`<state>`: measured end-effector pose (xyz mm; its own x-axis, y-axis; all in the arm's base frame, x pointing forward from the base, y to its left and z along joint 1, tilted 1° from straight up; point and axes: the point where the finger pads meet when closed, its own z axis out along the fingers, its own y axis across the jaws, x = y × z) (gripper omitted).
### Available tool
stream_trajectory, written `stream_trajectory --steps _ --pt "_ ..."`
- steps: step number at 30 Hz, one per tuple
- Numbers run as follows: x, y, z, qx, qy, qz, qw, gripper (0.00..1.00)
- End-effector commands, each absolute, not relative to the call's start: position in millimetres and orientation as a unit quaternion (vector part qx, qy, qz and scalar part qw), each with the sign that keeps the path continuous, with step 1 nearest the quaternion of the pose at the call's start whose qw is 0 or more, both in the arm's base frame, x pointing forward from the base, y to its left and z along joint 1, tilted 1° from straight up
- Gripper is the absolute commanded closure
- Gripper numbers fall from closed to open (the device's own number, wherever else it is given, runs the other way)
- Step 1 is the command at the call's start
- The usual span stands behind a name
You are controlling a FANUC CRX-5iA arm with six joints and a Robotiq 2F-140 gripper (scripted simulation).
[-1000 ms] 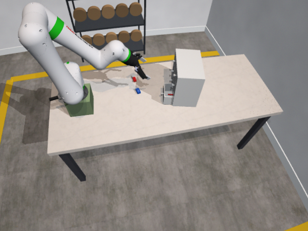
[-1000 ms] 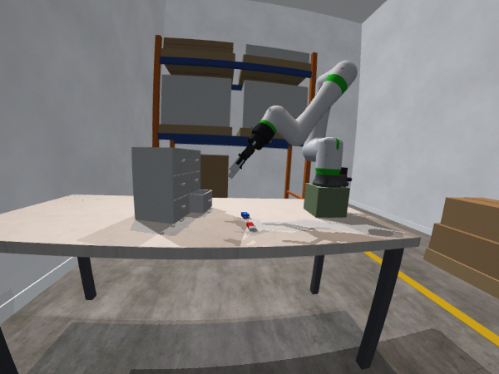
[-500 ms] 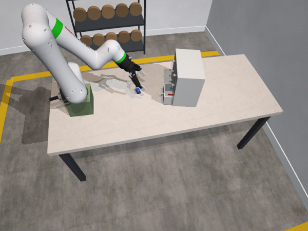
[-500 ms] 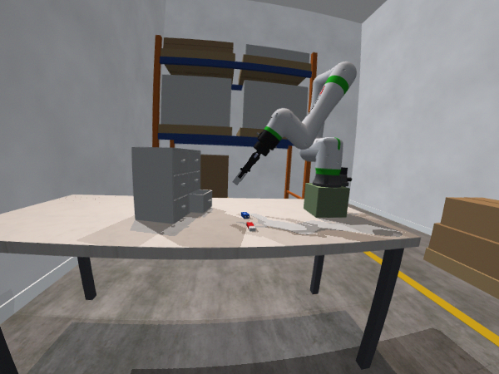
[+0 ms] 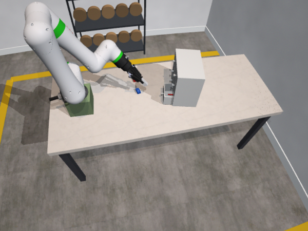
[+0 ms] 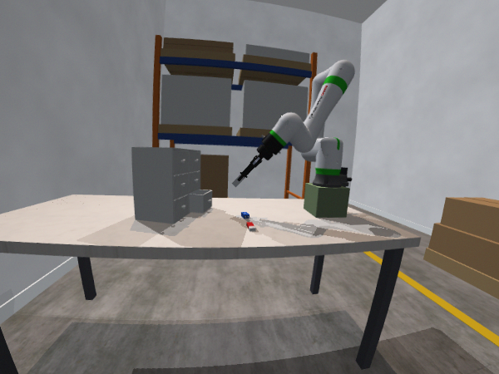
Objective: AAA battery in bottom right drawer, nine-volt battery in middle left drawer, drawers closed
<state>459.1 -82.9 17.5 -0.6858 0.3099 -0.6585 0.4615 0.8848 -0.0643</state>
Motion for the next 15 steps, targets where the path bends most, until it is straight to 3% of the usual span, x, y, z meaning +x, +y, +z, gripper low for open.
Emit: stream_trajectory --steps 1,15 --pt "458.4 -83.5 17.2 0.192 0.884 -0.09 0.417 1.0" --pt "467.0 -87.3 4.0 0.192 0.884 -0.09 0.417 1.0"
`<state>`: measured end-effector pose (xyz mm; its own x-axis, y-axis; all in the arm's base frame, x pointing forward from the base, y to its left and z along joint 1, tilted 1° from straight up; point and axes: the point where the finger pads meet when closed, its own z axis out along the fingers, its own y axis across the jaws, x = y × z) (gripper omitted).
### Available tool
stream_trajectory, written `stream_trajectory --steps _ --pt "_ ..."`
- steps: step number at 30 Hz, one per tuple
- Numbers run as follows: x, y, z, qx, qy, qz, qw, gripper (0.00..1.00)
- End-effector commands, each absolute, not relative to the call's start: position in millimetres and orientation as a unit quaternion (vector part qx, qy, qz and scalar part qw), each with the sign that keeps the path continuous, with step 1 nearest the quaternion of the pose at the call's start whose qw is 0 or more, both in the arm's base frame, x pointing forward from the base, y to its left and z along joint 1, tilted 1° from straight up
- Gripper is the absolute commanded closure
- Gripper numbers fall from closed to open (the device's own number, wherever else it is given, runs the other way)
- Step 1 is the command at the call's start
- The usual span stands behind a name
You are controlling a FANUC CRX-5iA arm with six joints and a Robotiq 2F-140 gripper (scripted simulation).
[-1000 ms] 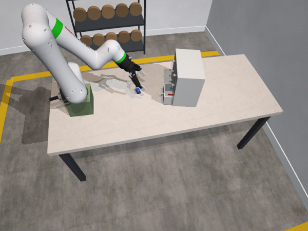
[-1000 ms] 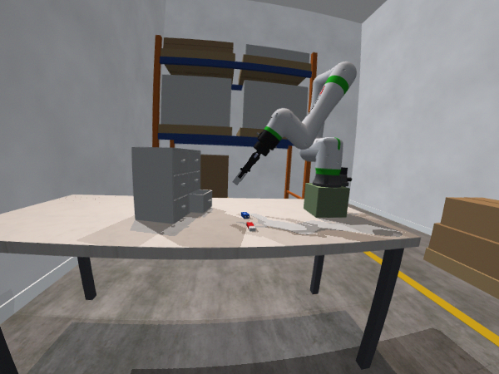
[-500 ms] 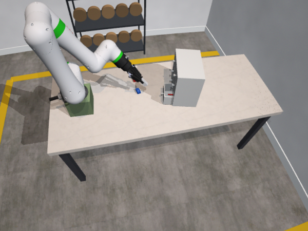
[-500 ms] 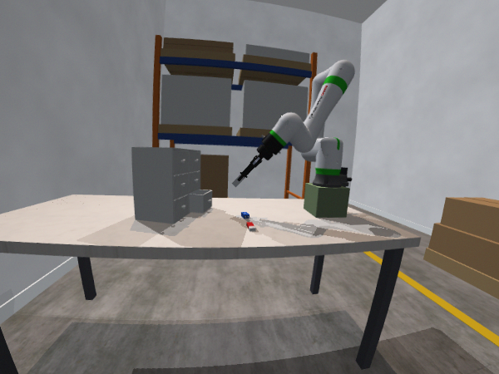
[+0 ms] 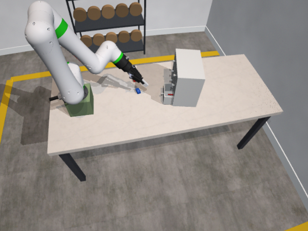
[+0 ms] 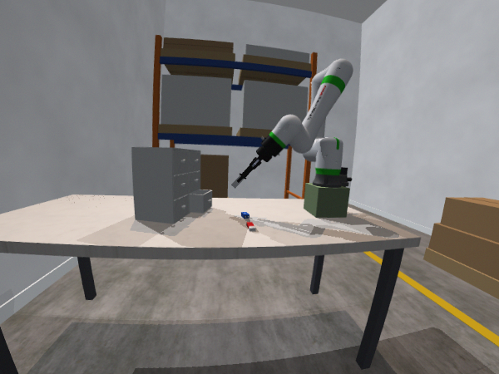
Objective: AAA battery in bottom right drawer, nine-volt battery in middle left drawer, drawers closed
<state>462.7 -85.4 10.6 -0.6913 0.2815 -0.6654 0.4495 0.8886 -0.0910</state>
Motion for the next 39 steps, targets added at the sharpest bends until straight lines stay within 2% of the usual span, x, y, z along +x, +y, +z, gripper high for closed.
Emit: stream_trajectory --steps 1,17,39 --pt "467.0 -87.3 4.0 0.192 0.884 -0.09 0.417 1.0" --pt "509.8 -106.2 -61.3 0.192 0.884 -0.09 0.416 1.0" --pt "518.7 -110.1 -74.8 0.193 0.893 -0.1 0.394 1.0"
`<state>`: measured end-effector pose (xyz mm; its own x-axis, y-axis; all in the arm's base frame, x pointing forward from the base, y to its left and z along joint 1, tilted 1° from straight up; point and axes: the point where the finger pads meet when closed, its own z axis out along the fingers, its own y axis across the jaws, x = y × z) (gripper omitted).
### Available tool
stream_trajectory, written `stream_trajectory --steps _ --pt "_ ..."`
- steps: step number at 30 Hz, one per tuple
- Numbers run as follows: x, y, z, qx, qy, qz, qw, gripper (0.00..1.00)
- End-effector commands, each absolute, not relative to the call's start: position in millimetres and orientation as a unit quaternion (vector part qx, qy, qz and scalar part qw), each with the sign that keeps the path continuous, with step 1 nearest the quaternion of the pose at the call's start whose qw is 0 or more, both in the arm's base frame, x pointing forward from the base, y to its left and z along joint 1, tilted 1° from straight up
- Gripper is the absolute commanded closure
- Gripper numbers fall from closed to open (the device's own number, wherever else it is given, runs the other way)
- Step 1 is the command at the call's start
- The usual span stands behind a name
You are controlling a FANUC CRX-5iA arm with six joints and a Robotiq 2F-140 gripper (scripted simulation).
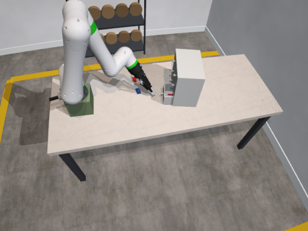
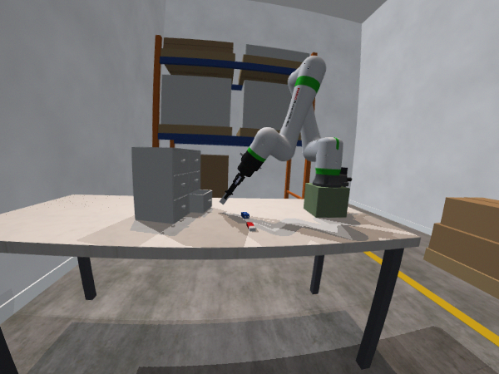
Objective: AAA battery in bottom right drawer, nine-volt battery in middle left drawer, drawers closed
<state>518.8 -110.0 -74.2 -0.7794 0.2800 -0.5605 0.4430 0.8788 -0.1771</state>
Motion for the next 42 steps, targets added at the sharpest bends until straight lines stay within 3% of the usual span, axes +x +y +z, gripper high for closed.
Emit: stream_trajectory --steps 1,42 --pt "518.7 -110.1 -74.8 0.193 0.893 -0.1 0.394 1.0" --pt "527.1 -108.0 -69.8 0.193 0.891 -0.098 0.399 1.0"
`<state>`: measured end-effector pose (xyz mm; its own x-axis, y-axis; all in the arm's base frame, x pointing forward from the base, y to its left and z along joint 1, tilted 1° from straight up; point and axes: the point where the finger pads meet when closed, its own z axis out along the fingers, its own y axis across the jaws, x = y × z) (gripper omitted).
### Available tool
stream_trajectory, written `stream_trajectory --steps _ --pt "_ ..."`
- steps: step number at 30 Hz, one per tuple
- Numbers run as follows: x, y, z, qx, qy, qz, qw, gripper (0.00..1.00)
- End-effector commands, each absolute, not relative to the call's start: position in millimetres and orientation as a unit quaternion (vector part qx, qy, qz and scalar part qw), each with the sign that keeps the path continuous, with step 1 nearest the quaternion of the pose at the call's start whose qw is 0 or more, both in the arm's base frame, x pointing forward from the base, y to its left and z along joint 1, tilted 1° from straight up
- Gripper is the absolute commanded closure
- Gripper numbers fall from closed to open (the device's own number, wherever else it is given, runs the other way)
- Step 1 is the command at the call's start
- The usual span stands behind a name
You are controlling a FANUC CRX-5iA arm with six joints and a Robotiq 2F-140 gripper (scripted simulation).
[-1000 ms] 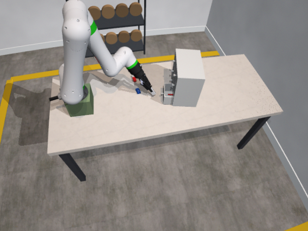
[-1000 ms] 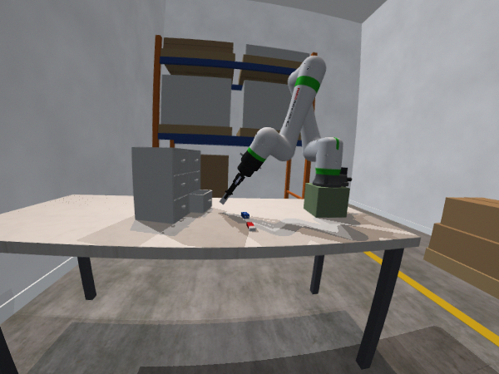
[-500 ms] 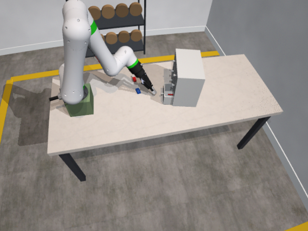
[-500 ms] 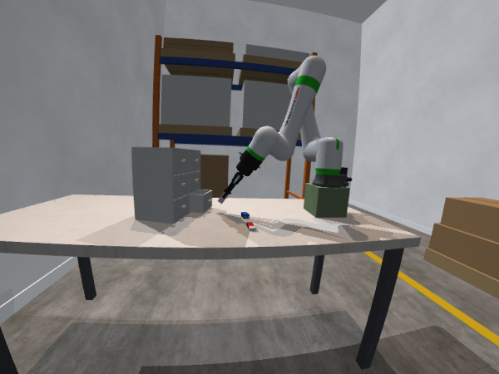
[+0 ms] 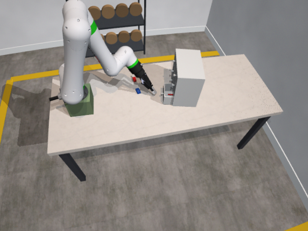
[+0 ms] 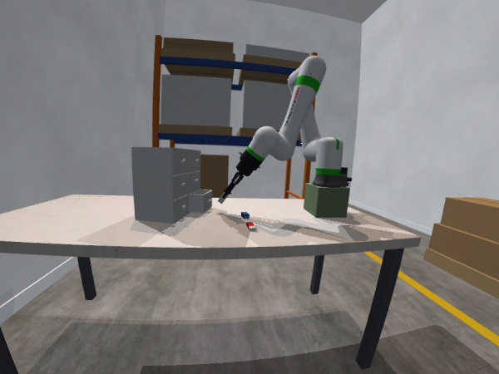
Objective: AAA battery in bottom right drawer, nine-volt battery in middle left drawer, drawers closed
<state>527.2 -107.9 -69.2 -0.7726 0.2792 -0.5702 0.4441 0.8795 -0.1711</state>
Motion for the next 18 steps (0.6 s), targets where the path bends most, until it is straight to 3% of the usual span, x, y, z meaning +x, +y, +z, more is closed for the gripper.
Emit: stream_trajectory --steps 1,18 --pt "527.1 -108.0 -69.8 0.193 0.891 -0.098 0.399 1.0" --pt "530.0 -109.3 -69.8 0.193 0.891 -0.098 0.399 1.0"
